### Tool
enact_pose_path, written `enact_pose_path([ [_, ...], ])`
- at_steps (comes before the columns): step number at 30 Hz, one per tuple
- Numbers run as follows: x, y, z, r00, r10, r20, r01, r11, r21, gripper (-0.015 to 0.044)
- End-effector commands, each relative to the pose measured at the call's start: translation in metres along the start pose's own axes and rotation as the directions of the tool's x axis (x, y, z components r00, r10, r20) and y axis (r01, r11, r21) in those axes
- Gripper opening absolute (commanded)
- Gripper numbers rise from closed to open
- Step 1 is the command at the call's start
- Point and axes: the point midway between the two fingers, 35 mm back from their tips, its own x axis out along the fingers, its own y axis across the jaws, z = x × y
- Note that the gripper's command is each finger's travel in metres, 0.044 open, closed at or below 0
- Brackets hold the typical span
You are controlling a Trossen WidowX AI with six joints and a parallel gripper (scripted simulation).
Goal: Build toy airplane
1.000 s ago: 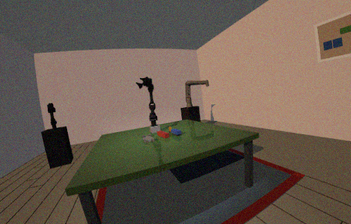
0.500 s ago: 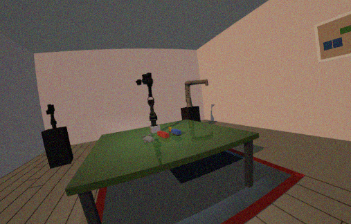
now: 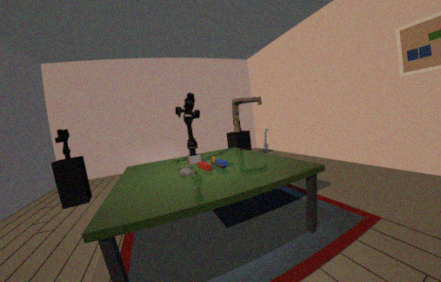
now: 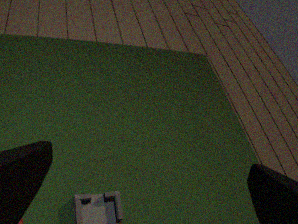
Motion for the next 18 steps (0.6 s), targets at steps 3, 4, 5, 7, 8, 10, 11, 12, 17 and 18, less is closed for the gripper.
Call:
enact_pose_path([
  [3, 0.065, 0.064, -0.056, 0.945, 0.162, -0.284, -0.202, 0.972, -0.117, 0.0440],
  [4, 0.073, 0.073, -0.066, 0.927, 0.182, -0.329, -0.234, 0.964, -0.127, 0.0440],
  [5, 0.081, 0.083, -0.077, 0.905, 0.200, -0.374, -0.267, 0.954, -0.134, 0.0440],
  [7, 0.093, 0.100, -0.101, 0.854, 0.233, -0.466, -0.332, 0.933, -0.141, 0.0440],
  [8, 0.098, 0.109, -0.114, 0.823, 0.247, -0.511, -0.364, 0.921, -0.141, 0.0440],
  [10, 0.106, 0.125, -0.141, 0.754, 0.269, -0.599, -0.425, 0.895, -0.133, 0.0440],
  [11, 0.109, 0.133, -0.155, 0.716, 0.277, -0.641, -0.454, 0.882, -0.126, 0.0440],
  [12, 0.111, 0.140, -0.168, 0.676, 0.283, -0.681, -0.481, 0.869, -0.116, 0.0440],
  [17, 0.113, 0.155, -0.202, 0.567, 0.291, -0.770, -0.541, 0.837, -0.082, 0.0440],
  [18, 0.113, 0.155, -0.202, 0.567, 0.291, -0.770, -0.541, 0.837, -0.082, 0.0440],
])
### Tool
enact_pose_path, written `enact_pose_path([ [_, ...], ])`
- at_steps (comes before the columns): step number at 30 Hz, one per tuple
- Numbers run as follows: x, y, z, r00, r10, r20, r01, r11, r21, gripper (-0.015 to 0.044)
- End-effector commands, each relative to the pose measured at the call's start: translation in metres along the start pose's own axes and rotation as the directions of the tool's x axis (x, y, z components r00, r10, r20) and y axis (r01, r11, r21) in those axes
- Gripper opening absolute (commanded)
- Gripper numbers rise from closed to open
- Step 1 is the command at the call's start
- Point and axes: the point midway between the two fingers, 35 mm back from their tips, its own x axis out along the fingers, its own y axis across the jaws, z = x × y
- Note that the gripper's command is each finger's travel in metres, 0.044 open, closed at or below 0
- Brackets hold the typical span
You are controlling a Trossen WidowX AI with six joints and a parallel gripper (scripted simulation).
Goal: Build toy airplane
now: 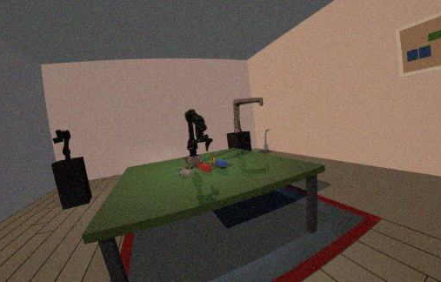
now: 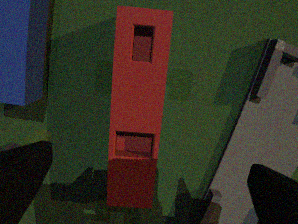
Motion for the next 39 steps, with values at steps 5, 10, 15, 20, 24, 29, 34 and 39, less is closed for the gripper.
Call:
enact_pose_path([
  [5, 0.014, 0.009, -0.008, 0.998, 0.041, -0.057, -0.042, 0.999, -0.016, 0.0440],
  [10, 0.055, 0.010, -0.010, 0.998, 0.041, -0.057, -0.042, 0.999, -0.016, 0.0440],
  [15, 0.067, 0.011, -0.011, 0.998, 0.041, -0.057, -0.042, 0.999, -0.016, 0.0440],
  [20, 0.082, 0.012, -0.012, 0.998, 0.041, -0.057, -0.042, 0.999, -0.016, 0.0440],
  [24, 0.082, 0.012, -0.012, 0.998, 0.041, -0.057, -0.042, 0.999, -0.016, 0.0440],
  [29, 0.089, 0.012, -0.012, 0.998, 0.041, -0.057, -0.042, 0.999, -0.016, 0.0440],
  [34, 0.097, 0.012, -0.012, 0.998, 0.041, -0.057, -0.042, 0.999, -0.016, 0.0440],
  [39, 0.105, 0.012, -0.013, 0.998, 0.041, -0.057, -0.042, 0.999, -0.016, 0.0440],
])
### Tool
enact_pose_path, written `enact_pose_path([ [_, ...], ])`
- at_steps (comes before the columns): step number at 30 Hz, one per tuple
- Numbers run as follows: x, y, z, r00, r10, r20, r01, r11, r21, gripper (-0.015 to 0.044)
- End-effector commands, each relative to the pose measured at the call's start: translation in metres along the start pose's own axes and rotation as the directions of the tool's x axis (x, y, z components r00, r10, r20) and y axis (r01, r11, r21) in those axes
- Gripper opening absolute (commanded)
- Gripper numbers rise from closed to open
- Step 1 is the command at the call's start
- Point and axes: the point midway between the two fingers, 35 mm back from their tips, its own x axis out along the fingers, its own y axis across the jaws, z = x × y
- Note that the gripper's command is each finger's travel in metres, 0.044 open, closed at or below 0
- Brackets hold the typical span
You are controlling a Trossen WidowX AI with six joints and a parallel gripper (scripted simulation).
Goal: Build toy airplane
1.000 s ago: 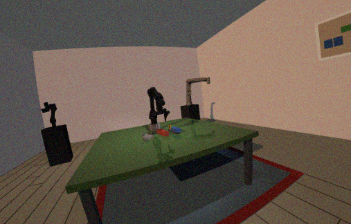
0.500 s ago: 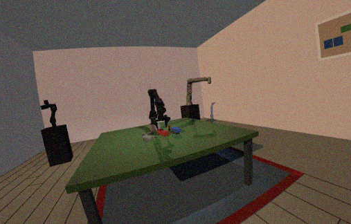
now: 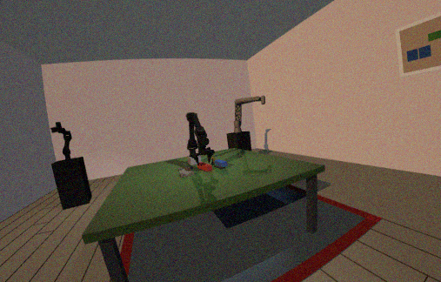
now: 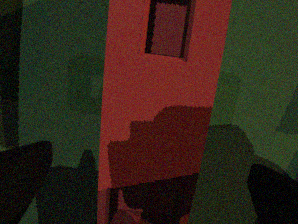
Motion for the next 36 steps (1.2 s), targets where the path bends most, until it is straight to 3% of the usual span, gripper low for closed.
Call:
enact_pose_path([
  [1, 0.009, 0.001, -0.002, 1.000, 0.004, -0.006, -0.004, 1.000, 0.005, 0.0440],
  [17, 0.032, 0.001, -0.003, 1.000, 0.004, -0.006, -0.004, 1.000, 0.005, 0.0440],
  [27, 0.032, 0.001, -0.003, 1.000, 0.004, -0.006, -0.004, 1.000, 0.005, 0.0177],
  [34, 0.032, 0.001, -0.003, 1.000, 0.004, -0.006, -0.004, 1.000, 0.005, 0.0131],
  [36, 0.031, 0.001, -0.003, 1.000, 0.004, -0.006, -0.004, 1.000, 0.005, 0.0078],
])
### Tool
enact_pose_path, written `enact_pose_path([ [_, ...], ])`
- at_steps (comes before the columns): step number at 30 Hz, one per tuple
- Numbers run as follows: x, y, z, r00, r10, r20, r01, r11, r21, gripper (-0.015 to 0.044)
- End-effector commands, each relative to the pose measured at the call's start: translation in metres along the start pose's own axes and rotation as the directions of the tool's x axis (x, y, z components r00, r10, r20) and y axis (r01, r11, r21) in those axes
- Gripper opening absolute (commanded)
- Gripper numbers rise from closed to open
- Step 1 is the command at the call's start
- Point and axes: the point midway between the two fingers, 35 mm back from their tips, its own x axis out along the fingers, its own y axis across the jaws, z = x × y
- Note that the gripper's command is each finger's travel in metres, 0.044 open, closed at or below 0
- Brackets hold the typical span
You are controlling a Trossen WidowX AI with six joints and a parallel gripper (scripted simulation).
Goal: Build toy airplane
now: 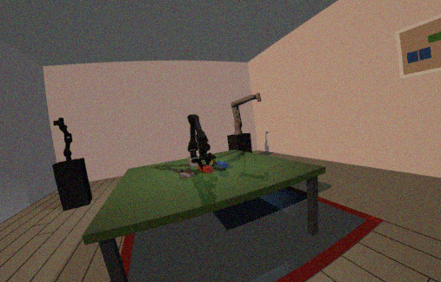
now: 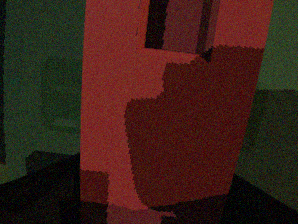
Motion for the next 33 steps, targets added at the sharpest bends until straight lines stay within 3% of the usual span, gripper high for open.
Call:
enact_pose_path([
  [1, -0.001, 0.000, 0.000, 1.000, 0.003, 0.000, -0.003, 1.000, 0.004, 0.0052],
  [3, -0.006, 0.000, 0.002, 1.000, 0.003, 0.000, -0.003, 1.000, 0.004, 0.0000],
  [33, -0.097, -0.001, 0.007, 1.000, 0.002, 0.001, -0.002, 1.000, 0.004, 0.0000],
])
